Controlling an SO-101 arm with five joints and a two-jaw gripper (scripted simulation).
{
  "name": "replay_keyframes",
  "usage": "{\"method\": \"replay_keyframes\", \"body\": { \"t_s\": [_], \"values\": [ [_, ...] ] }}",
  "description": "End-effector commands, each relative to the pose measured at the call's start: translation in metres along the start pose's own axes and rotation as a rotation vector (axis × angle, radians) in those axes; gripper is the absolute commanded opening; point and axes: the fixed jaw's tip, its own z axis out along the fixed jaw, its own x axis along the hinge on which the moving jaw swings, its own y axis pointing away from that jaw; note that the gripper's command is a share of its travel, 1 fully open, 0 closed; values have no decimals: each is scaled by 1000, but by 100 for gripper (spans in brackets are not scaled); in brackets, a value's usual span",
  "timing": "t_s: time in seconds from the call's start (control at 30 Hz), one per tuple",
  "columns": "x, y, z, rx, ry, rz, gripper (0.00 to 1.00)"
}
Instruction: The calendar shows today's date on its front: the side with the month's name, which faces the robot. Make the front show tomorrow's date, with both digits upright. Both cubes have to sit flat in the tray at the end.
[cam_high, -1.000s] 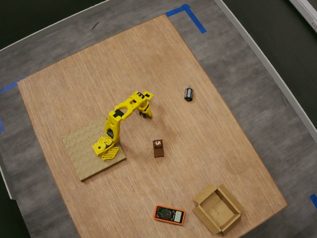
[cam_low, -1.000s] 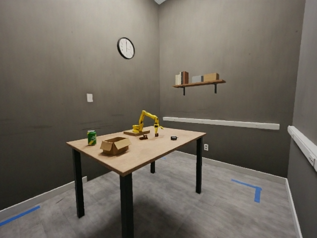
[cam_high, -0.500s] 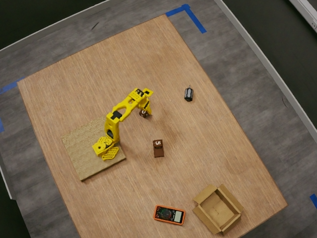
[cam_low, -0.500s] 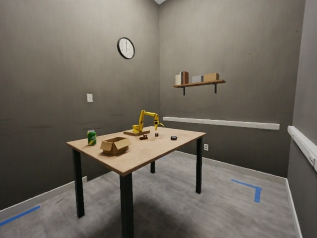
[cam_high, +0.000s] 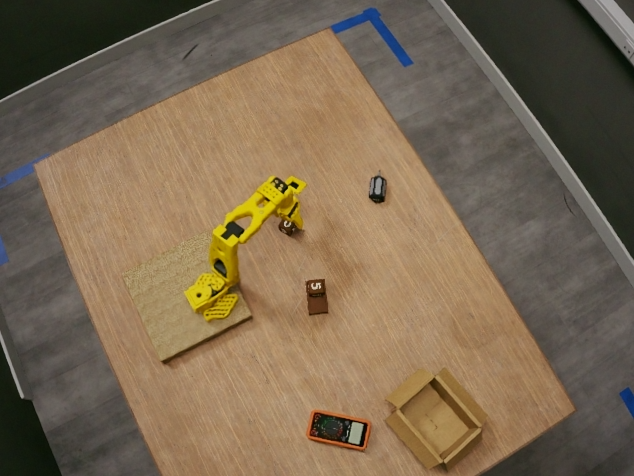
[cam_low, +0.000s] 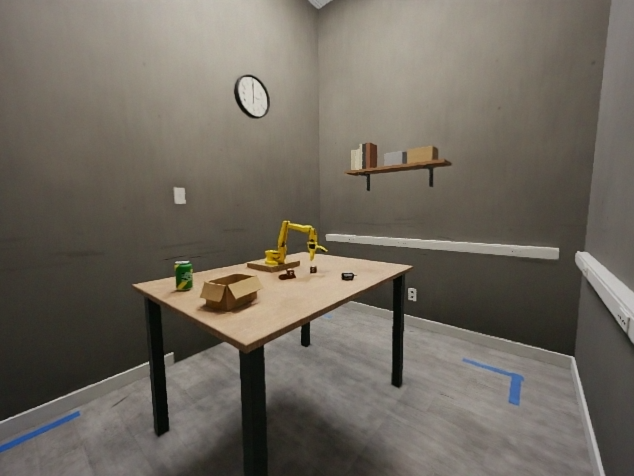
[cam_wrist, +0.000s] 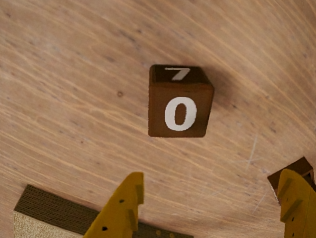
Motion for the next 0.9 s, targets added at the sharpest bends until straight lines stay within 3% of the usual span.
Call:
{"method": "replay_keyframes", "body": {
  "t_s": [0.0, 0.2, 0.33, 0.6, 0.67, 0.87],
  "values": [
    [-2, -2, -5, 2, -19, 21, 36],
    [-2, -2, -5, 2, -23, 21, 36],
    [-5, -3, -13, 9, -62, 21, 36],
    [-14, -5, -53, 43, -266, 21, 35],
    [-14, -5, -53, 43, -266, 21, 35],
    [-16, -5, -87, 71, -432, 21, 35]
  ]
}}
